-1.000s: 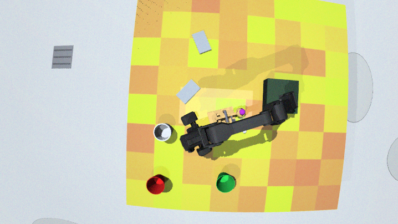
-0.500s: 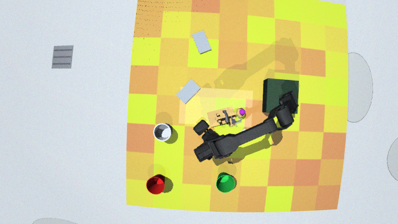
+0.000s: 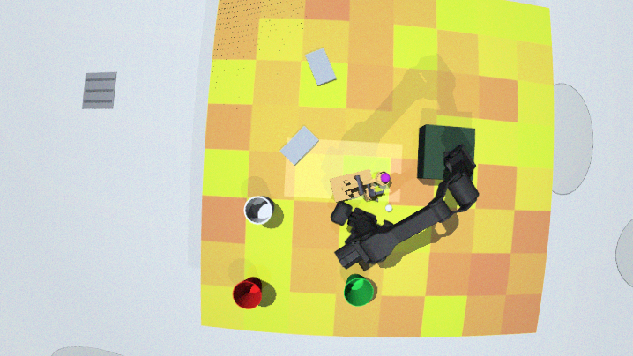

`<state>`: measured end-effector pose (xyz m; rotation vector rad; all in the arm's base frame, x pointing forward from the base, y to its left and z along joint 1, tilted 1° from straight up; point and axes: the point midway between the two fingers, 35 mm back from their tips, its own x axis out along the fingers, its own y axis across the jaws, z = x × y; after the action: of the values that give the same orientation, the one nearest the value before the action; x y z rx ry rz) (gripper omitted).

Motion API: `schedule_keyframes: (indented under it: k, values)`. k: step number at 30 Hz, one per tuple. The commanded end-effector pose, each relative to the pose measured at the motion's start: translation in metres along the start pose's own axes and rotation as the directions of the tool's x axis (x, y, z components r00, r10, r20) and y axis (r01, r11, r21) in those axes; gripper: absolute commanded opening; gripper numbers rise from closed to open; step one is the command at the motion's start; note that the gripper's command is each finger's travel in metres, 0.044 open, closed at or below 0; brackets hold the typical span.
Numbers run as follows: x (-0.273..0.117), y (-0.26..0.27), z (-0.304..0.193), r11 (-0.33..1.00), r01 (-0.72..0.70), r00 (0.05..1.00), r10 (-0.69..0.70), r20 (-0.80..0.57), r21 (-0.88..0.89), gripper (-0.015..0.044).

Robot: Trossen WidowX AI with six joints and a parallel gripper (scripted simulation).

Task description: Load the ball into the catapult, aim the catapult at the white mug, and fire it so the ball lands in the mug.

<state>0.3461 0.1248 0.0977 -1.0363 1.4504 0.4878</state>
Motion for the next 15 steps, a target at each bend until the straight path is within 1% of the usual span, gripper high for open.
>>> schedule_keyframes:
  k: [1,8,15]
  values:
    - [0.002,0.017,-0.013,0.994,0.014,0.998,-0.022,-0.066,-0.113,0.0]
    - [0.007,0.044,-0.035,0.951,0.013,0.981,-0.071,-0.178,-0.31,0.0]
    - [0.01,0.066,-0.06,0.868,-0.012,0.951,-0.144,-0.275,-0.497,0.0]
